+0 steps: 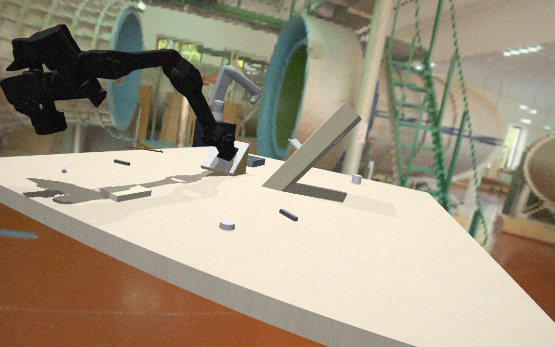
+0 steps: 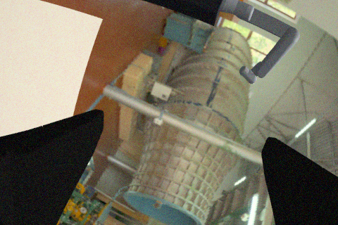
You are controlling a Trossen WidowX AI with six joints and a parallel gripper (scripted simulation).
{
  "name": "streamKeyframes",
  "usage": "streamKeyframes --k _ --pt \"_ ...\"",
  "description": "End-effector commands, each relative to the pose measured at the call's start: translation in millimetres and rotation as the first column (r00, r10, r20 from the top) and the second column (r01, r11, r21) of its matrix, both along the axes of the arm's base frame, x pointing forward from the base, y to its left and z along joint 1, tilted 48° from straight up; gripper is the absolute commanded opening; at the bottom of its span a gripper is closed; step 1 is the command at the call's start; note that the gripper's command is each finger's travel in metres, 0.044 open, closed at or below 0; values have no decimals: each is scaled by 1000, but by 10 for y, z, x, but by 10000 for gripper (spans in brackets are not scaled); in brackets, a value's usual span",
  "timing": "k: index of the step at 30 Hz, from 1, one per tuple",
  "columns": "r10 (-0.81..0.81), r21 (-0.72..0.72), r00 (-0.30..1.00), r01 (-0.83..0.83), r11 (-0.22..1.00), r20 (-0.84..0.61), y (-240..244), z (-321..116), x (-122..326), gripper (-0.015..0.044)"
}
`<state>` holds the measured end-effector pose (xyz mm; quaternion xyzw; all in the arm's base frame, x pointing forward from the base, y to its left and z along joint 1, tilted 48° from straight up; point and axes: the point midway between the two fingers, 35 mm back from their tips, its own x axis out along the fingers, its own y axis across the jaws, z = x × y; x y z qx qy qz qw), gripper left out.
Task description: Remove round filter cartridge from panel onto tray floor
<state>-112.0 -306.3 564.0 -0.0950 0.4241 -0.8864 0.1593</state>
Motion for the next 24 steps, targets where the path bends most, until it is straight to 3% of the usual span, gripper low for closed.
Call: streamKeyframes --k 1,11,24 --pt "4 0 1000 -4 1000 0 -7 -4 12 374" --pt "240 -19 970 -240 971 30 -326 -242 743 112" --pt "570 -46 818 -568 822 83 -437 -653 2005 112"
